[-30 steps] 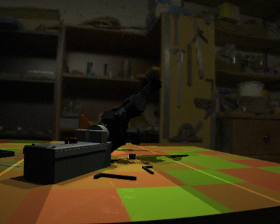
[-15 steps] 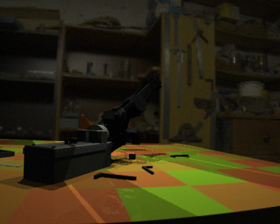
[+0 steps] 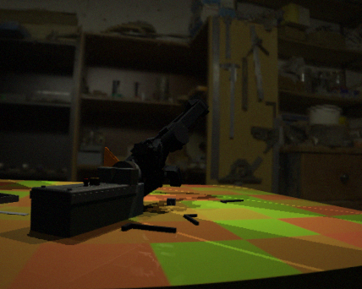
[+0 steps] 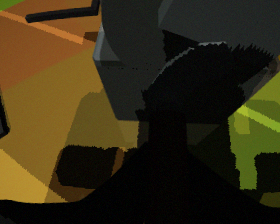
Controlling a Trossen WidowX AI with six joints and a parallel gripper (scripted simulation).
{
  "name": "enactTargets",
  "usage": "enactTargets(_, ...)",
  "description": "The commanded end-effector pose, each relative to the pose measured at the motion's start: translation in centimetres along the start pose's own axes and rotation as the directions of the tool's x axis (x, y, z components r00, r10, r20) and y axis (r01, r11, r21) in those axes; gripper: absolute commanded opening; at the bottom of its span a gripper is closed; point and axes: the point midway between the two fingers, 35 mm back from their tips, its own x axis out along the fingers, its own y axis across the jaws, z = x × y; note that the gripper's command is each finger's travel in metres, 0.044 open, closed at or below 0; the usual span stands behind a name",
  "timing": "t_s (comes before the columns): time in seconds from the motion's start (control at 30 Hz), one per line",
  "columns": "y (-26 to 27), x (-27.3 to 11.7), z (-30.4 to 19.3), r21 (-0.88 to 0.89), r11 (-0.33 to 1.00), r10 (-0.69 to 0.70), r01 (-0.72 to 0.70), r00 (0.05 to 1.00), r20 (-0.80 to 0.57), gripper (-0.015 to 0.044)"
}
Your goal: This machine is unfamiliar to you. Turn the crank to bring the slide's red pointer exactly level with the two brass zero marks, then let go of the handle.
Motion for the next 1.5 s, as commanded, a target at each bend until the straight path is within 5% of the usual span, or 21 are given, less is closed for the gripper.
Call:
enactTargets(0.0, 0.0, 0.0, 0.0, 0.0, 1.0, 0.0, 0.0, 1.0, 0.0, 0.0105)
enactTargets(0.43, 0.0, 0.0, 0.0, 0.0, 1.0, 0.0, 0.0, 1.0, 0.0, 0.044)
enactTargets(0.9, 0.0, -4.0, 4.4, -0.002, 1.0, -0.004, 0.004, 1.0, 0.0, 0.044)
enactTargets(1.3, -0.3, -11.5, 11.7, 0.0, 1.0, -0.013, 0.013, 1.0, -0.001, 0.044)
enactTargets(1.47, -0.4, -10.8, 12.7, -0.027, 1.0, 0.007, -0.008, 1.0, -0.012, 0.044)
